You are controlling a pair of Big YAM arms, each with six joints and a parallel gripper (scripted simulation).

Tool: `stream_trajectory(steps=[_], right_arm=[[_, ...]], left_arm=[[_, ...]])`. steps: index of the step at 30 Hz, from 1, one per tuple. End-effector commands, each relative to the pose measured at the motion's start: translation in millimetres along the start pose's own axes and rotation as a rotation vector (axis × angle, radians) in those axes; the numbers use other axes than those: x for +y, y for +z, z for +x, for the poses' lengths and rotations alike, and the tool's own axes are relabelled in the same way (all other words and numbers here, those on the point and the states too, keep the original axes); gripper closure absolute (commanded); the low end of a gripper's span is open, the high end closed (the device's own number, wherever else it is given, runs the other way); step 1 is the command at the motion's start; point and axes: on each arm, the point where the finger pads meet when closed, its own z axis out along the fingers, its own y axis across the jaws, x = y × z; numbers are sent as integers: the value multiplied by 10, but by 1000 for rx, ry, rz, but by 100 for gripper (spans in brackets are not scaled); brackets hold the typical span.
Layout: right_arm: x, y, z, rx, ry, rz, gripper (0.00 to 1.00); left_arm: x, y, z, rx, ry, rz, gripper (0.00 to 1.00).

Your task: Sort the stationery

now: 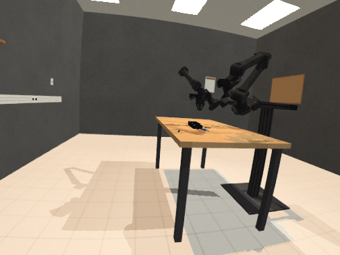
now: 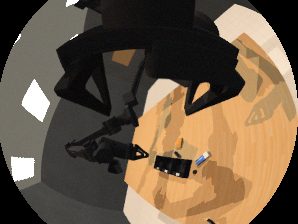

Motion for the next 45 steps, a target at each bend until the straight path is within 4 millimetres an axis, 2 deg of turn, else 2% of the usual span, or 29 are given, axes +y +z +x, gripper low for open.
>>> stream_trajectory(steps=[1,13,16,17,23,29,40,42,43,44,45], right_arm=[[74,213,117,1,7,-4,47],[224,885,842,0,6,-3,47],[266,927,878,-1,9,-6,47],[347,918,832,-5,21,-16,47],[404,862,719,-13,44,-34,47],[286,882,798,-7,27,-21,47],[243,884,818,-7,27,-21,47],[290,869,845,-11,15,-21,47],[242,884,816,-7,27,-21,47],[289,869,844,-11,15,-21,47],[240,884,817,-7,27,-21,47]], left_arm=[[-4,1,25,0,-29,-1,0],[-4,1,25,0,-29,-1,0],[-4,1,25,0,-29,-1,0],[-4,1,25,0,-29,-1,0],[-4,1,25,0,-29,-1,0],[-4,1,25,0,-29,-1,0],[-4,1,25,0,-29,-1,0],[-4,1,25,0,-29,-1,0],[-4,1,25,0,-29,-1,0],[-4,1,25,0,-29,-1,0],[-4,1,25,0,-29,-1,0]])
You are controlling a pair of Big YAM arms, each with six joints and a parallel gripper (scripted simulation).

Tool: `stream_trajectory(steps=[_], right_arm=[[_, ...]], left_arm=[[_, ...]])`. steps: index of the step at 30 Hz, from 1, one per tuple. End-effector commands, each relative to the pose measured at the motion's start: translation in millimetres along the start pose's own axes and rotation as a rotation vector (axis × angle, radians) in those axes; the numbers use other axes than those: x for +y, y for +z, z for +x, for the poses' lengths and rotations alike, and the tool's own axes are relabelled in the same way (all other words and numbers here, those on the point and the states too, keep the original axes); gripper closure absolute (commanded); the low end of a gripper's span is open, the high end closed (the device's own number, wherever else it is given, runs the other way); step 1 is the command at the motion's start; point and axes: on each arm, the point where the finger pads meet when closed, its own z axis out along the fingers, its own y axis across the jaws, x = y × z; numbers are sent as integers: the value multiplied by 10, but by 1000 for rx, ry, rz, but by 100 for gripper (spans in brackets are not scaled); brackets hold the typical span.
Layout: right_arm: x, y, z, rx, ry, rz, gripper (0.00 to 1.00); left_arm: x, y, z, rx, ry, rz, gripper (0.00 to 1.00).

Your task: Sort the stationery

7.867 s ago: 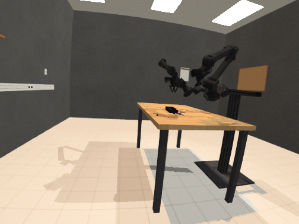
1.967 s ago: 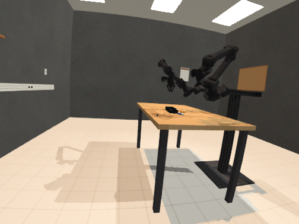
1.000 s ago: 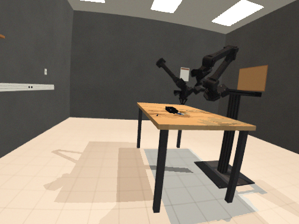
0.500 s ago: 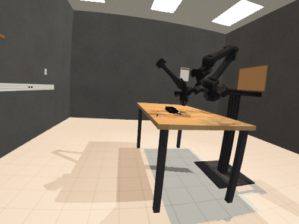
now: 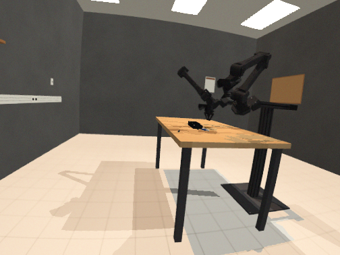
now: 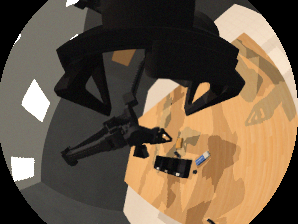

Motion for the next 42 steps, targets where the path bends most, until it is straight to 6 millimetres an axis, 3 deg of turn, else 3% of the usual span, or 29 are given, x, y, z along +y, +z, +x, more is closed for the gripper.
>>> stream_trajectory(steps=[1,9,10,19,26,33,35,42], right_arm=[[-27,-4,-65,-1,20,-9,47],[-31,-4,-62,-1,20,-9,47],[-62,89,18,6,-2,9,47],[-70,445,50,7,-3,10,47],[-18,629,18,6,3,5,47],[111,547,-68,-20,0,-22,47],[30,663,-20,4,7,3,47],[-32,726,32,9,-2,9,47]], left_arm=[[-4,1,25,0,-29,-1,0],[-4,1,25,0,-29,-1,0],[-4,1,25,0,-29,-1,0],[-4,1,25,0,-29,-1,0],[-4,1,25,0,-29,-1,0],[-4,1,25,0,-29,-1,0],[-4,1,25,0,-29,-1,0],[-4,1,25,0,-29,-1,0]])
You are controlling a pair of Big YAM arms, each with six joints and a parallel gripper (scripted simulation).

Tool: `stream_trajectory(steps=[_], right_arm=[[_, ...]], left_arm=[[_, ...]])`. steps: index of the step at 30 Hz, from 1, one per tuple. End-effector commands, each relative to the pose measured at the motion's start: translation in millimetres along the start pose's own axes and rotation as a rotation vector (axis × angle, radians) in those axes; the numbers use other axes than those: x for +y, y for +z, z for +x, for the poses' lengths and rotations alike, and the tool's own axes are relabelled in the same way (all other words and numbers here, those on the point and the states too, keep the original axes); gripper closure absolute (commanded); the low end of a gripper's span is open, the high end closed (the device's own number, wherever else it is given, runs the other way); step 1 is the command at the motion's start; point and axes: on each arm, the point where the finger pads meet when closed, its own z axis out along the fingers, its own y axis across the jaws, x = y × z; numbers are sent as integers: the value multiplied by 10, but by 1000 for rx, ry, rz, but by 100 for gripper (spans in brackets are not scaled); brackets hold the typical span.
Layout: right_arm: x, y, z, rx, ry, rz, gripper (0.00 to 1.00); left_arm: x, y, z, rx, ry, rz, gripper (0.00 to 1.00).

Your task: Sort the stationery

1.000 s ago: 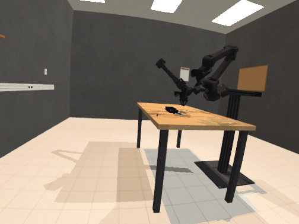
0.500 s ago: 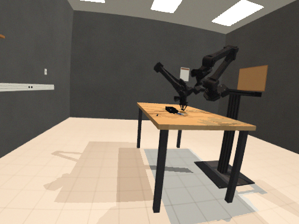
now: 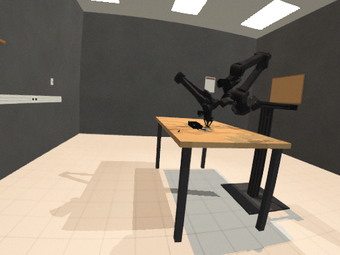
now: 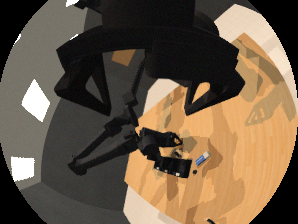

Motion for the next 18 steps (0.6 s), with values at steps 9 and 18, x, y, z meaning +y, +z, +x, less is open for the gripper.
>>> stream_trajectory(steps=[9,18], right_arm=[[-104,113,102,12,-23,14,47],[-114,117,103,13,-21,15,66]], left_arm=[[-4,1,25,0,-29,-1,0],[-4,1,25,0,-29,-1,0]])
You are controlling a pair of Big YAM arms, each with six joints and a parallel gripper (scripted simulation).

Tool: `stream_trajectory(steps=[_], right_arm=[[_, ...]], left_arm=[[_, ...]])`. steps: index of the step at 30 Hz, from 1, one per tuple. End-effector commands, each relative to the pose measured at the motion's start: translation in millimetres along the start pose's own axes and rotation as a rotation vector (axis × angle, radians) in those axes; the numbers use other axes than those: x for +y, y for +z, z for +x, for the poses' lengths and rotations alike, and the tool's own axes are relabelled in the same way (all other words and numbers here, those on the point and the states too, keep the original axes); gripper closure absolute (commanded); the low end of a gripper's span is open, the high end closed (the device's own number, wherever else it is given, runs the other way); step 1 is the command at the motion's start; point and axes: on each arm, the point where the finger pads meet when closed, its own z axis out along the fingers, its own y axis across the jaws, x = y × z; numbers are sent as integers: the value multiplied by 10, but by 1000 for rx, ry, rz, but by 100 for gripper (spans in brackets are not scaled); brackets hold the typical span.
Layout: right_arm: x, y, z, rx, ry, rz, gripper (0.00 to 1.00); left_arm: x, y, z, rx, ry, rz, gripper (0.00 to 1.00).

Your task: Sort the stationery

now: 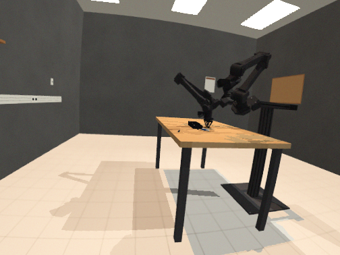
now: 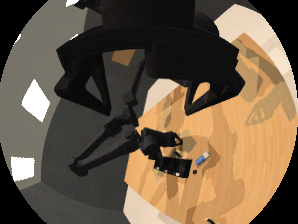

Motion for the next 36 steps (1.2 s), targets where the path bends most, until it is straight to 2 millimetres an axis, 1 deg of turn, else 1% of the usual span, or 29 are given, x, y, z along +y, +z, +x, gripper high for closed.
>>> stream_trajectory(steps=[1,3,4,5,31,32,36], right_arm=[[-86,50,74,12,-15,14,66],[-85,50,74,11,-15,14,66],[-14,-2,14,-3,-7,-1,66],[-82,49,73,11,-14,13,66],[-89,41,91,9,-18,12,66],[-29,-88,35,-10,-14,-6,66],[-11,-226,20,-10,-9,-11,66]], left_arm=[[-4,1,25,0,-29,-1,0],[-4,1,25,0,-29,-1,0],[-4,1,25,0,-29,-1,0],[-4,1,25,0,-29,-1,0],[-4,1,25,0,-29,-1,0],[-4,1,25,0,-29,-1,0],[-4,1,25,0,-29,-1,0]])
